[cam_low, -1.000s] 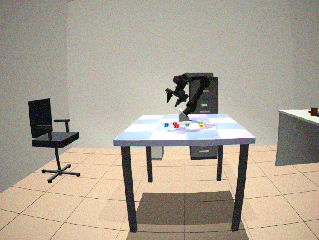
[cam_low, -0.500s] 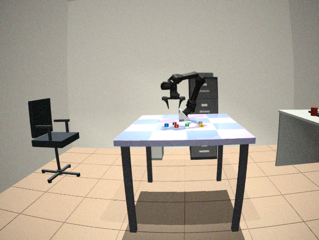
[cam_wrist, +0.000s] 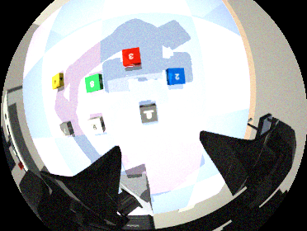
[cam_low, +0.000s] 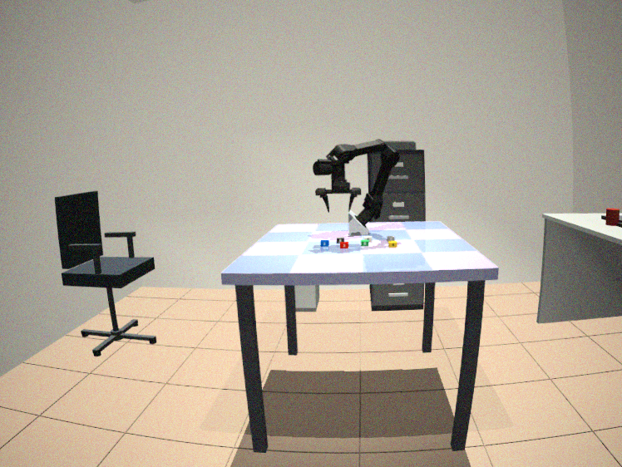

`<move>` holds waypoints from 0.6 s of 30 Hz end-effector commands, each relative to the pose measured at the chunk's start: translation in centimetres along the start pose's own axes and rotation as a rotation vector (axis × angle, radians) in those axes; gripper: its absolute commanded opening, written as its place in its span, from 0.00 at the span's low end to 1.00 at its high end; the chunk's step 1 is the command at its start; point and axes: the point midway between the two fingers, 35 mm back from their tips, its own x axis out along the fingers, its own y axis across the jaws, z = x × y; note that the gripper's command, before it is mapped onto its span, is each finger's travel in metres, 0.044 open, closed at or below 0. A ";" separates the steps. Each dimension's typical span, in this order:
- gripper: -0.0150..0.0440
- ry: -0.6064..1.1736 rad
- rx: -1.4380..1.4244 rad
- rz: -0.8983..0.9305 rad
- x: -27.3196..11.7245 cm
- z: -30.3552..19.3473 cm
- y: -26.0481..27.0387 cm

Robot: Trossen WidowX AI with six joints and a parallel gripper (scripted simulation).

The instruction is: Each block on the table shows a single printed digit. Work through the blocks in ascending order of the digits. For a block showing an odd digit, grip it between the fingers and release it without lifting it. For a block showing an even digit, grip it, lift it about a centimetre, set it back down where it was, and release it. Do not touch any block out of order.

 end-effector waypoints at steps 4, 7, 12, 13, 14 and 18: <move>0.93 -0.001 0.010 0.008 -0.1 -0.1 2.2; 0.93 0.000 0.015 0.009 -0.3 -0.5 6.3; 0.93 0.001 0.011 0.015 0.0 -1.8 11.9; 0.93 0.001 0.010 0.016 0.0 -1.9 12.1; 0.93 0.001 0.010 0.016 0.0 -1.9 12.1; 0.93 0.001 0.010 0.016 0.0 -1.9 12.1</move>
